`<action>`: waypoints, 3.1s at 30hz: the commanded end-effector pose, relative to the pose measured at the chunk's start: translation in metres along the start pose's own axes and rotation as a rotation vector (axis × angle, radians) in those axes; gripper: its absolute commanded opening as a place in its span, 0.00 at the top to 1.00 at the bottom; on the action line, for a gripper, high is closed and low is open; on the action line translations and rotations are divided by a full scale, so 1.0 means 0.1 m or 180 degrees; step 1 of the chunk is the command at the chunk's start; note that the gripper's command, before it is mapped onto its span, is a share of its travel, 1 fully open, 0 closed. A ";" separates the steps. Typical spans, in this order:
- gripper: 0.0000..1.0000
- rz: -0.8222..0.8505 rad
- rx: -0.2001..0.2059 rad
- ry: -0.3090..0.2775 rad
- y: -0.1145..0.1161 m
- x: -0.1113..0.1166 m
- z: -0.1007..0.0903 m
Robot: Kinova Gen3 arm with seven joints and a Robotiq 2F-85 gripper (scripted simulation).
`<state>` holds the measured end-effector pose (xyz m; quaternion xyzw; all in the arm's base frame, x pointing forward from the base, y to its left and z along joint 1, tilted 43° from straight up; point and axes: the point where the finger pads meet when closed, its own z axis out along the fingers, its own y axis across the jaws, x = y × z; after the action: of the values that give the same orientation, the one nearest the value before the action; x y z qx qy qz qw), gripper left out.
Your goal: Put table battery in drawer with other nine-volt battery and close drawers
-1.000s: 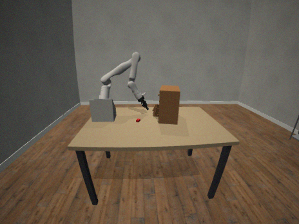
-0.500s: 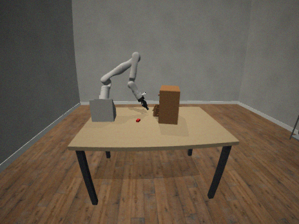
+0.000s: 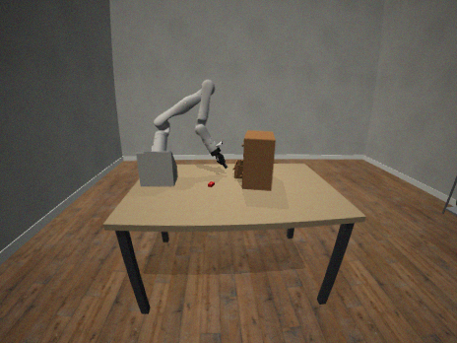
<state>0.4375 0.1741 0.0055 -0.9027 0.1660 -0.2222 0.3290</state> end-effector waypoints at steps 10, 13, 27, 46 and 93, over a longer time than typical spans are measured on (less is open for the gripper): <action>1.00 0.0000 0.0000 0.0005 0.00 0.02 0.01; 1.00 0.0000 0.0000 0.0005 0.00 0.03 0.01; 1.00 0.0000 0.0000 0.0005 0.00 0.11 0.07; 1.00 0.0000 0.0000 0.0005 0.00 0.33 0.22; 1.00 0.0000 0.0000 0.0005 0.00 0.84 0.58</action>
<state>0.5355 0.1681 -0.0099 -0.9031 0.1651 -0.2212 0.3290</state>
